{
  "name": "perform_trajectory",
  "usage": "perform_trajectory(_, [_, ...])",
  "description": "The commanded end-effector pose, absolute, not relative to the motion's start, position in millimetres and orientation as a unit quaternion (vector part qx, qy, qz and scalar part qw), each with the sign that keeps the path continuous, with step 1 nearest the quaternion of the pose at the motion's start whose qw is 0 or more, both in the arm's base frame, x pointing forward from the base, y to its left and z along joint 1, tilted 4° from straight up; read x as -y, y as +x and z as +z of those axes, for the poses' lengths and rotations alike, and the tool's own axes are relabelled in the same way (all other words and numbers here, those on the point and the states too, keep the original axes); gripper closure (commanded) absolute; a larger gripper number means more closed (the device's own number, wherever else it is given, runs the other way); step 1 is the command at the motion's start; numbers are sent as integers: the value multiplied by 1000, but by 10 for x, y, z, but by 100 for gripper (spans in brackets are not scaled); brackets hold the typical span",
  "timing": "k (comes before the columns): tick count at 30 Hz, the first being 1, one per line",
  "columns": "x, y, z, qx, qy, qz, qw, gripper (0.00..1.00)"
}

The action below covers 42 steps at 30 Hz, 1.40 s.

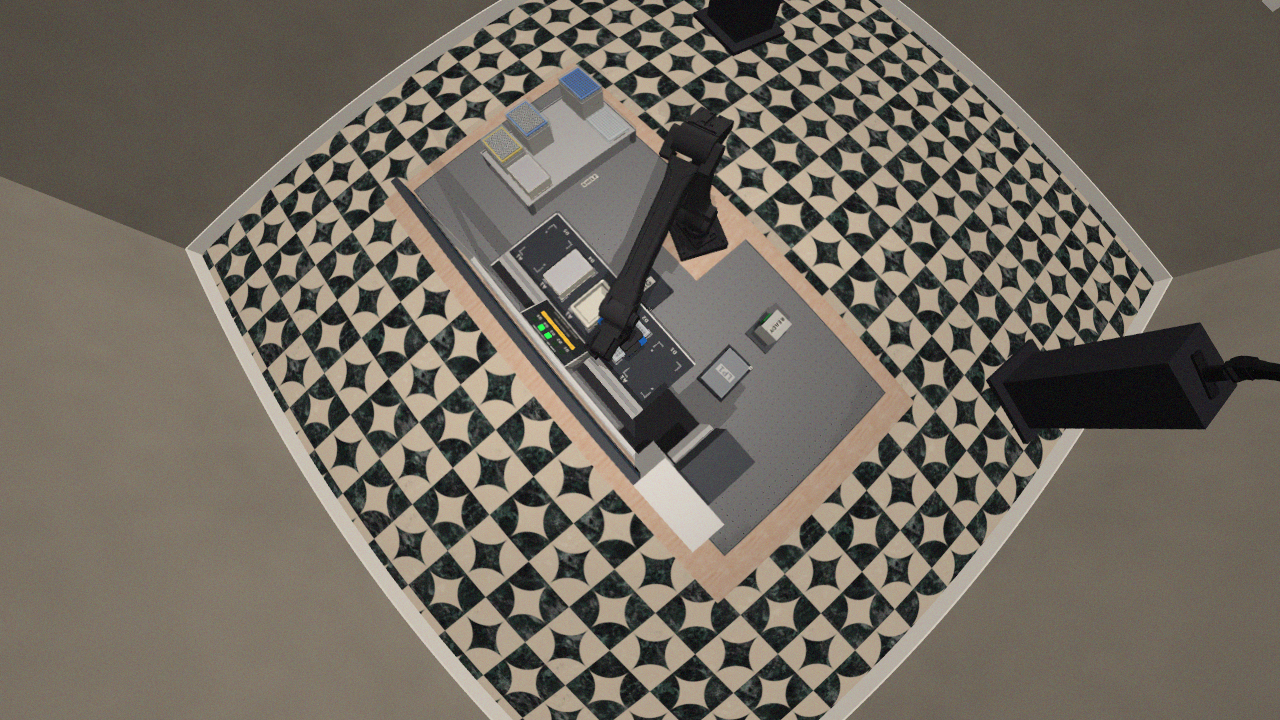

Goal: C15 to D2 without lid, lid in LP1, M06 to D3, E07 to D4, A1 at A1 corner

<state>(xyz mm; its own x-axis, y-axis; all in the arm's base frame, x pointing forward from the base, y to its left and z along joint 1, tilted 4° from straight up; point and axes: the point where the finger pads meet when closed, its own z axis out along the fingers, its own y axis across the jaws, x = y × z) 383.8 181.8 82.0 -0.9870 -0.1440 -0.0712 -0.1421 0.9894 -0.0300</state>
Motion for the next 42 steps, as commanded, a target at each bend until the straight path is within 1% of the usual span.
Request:
perform_trajectory(1, [-1790,3921,884,-997,-68,-7,48,100])
perform_trajectory(4, [-1866,3967,972,-996,-70,-3,57,100])
perform_trajectory(18, [-1865,3965,972,-996,-70,-3,57,100])
perform_trajectory(19, [-1784,3906,891,-997,-67,-6,49,100])
perform_trajectory(20, [-1865,3964,972,-996,-70,-3,57,100])
perform_trajectory(37, [-1864,3963,972,-996,-70,-3,57,100])
perform_trajectory(40, [-1783,3906,877,-996,-67,-6,49,100])
perform_trajectory(42, [-1836,4016,947,-996,-67,-2,59,100])
